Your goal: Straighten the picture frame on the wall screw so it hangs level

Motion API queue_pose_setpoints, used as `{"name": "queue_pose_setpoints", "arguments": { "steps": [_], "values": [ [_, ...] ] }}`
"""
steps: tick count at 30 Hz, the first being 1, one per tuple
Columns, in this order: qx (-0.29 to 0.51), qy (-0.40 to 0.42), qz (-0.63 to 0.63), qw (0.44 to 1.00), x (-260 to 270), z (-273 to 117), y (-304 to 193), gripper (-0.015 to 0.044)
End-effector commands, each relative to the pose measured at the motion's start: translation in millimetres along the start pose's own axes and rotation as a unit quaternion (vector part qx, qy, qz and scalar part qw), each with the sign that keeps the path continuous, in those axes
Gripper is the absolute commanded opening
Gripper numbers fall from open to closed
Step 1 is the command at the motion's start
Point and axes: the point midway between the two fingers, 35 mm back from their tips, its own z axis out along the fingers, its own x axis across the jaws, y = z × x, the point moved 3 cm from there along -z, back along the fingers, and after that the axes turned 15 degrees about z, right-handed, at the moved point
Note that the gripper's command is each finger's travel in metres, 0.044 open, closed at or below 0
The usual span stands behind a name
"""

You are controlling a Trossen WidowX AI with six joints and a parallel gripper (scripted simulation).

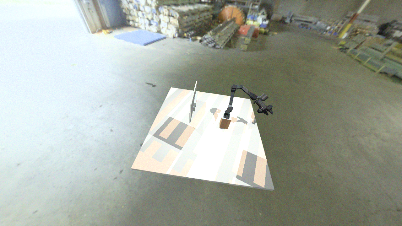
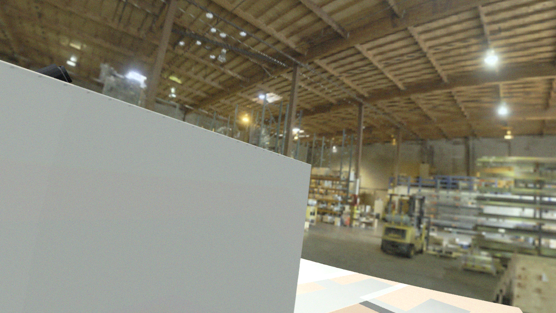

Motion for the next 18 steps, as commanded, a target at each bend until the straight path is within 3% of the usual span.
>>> {"name": "queue_pose_setpoints", "arguments": {
  "steps": [1, 6, 18],
  "values": [
    [0.001, 0.002, 0.000, 1.000, 3, -1, 0, 0.0374],
    [0.019, 0.059, 0.003, 0.998, 74, -32, 7, 0.0260],
    [0.028, 0.235, -0.038, 0.971, 209, -153, 63, 0.0260]
  ]
}}
